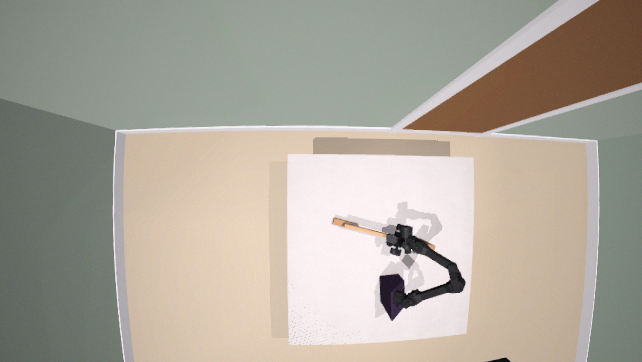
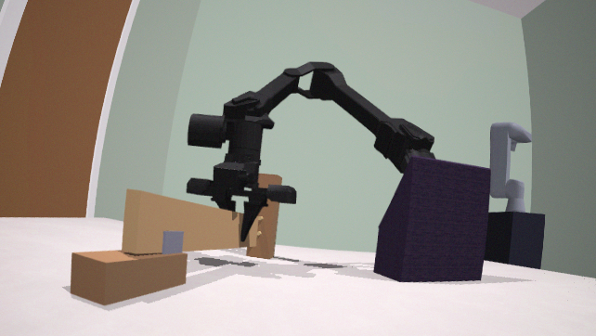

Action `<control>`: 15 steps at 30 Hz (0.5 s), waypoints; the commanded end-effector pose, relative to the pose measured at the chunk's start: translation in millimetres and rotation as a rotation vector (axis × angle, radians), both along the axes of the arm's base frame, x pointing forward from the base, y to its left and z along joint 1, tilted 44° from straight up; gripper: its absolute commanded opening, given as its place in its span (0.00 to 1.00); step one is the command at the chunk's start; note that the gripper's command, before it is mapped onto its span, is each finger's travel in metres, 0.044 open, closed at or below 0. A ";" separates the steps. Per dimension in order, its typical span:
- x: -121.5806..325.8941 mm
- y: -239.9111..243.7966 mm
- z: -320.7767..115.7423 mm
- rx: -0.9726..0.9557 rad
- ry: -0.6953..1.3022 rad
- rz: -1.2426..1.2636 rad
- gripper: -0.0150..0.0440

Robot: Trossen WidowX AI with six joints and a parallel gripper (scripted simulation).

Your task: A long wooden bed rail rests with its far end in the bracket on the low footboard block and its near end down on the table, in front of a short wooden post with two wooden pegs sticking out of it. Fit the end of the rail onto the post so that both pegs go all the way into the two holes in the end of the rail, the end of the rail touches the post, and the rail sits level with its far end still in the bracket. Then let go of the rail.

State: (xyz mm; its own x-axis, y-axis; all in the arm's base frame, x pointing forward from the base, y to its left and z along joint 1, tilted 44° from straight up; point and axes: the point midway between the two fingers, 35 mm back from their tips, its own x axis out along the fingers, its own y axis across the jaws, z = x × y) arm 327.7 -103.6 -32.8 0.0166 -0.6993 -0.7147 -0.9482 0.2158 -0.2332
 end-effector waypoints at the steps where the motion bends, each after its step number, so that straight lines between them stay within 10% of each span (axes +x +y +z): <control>1: 6.0 8.5 4.5 0.011 -0.014 0.017 0.25; 15: 6.0 13.4 9.7 0.012 -0.014 0.017 0.25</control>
